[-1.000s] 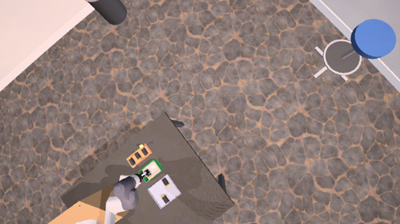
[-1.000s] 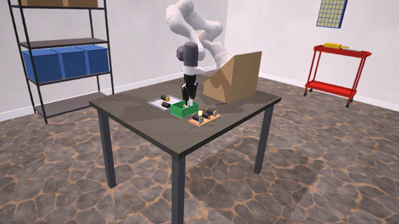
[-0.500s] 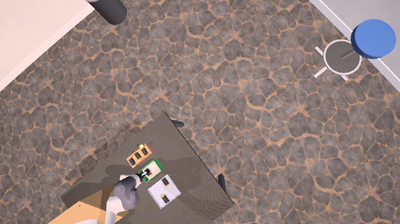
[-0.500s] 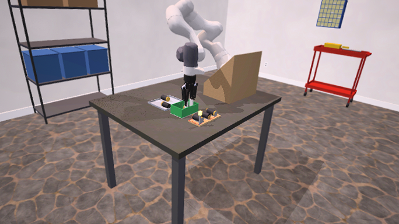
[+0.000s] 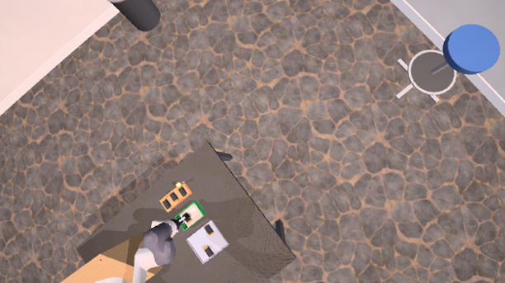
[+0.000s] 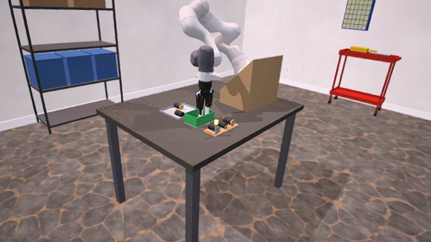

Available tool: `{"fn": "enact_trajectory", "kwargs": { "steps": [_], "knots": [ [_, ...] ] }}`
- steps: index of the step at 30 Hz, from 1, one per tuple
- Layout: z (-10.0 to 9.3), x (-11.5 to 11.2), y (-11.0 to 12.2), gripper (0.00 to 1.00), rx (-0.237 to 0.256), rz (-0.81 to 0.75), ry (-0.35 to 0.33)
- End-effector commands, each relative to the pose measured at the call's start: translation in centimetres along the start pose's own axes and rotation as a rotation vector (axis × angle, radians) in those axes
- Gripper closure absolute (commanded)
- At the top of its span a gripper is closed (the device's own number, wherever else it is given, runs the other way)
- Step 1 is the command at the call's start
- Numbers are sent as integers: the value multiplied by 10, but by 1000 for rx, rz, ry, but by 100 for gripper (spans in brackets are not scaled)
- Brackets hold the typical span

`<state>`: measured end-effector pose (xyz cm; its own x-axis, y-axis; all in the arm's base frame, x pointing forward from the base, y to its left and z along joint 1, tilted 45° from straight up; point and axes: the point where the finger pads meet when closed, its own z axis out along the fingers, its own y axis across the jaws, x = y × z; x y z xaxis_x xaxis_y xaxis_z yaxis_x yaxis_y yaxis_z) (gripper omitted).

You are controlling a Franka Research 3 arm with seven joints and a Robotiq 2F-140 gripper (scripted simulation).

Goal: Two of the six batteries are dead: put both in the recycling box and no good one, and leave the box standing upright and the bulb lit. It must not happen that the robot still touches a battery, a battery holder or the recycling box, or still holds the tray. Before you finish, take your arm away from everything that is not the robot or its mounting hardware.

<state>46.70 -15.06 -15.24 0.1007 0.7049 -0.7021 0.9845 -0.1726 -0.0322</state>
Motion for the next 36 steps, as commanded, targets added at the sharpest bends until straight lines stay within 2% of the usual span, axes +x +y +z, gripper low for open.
{"fn": "enact_trajectory", "kwargs": {
  "steps": [1,14,27,29,36],
  "knots": [
    [1,0,1,71,-4,2,0],
    [-7,0,1,71,-4,2,0],
    [-63,0,1,71,-4,2,0],
    [-63,0,1,71,-4,2,0],
    [-83,0,1,71,-4,2,0]
  ]
}}
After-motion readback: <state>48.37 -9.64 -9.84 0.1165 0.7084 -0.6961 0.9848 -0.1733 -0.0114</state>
